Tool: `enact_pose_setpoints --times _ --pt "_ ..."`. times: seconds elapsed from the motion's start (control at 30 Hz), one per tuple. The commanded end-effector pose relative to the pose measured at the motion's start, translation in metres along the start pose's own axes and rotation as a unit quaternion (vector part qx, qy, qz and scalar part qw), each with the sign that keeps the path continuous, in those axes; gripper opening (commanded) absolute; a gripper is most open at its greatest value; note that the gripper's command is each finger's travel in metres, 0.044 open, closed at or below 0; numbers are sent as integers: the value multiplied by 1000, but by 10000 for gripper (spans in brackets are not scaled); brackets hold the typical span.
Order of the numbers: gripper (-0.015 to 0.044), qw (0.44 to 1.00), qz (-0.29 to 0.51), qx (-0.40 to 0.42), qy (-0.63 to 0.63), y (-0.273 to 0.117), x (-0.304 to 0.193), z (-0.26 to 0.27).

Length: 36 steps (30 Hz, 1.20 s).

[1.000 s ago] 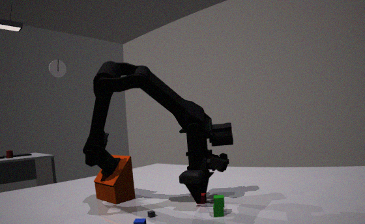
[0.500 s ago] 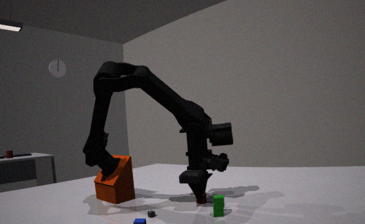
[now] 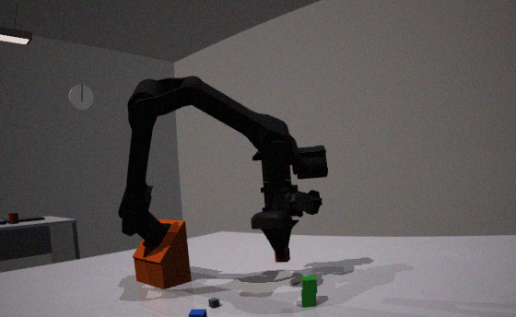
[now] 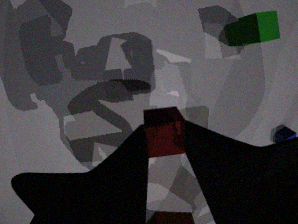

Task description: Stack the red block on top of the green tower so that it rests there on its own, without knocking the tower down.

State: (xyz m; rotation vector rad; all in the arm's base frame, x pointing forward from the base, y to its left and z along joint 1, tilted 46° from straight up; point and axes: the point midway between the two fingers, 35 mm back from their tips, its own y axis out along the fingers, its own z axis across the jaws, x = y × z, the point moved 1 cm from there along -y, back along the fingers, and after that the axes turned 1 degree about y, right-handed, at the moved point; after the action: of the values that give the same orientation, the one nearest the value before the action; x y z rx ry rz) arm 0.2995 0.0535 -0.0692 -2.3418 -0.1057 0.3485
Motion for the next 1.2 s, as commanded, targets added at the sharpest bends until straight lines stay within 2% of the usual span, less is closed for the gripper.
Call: enact_pose_setpoints --times 0.0,0.3,0.63,1.17 --pt "0 1000 0 3 2 -22 0 1" --pt "0 1000 0 4 2 -60 0 1" --pt "0 1000 0 4 2 -61 4 -2" --pt "0 1000 -2 5 3 -63 58 -71"
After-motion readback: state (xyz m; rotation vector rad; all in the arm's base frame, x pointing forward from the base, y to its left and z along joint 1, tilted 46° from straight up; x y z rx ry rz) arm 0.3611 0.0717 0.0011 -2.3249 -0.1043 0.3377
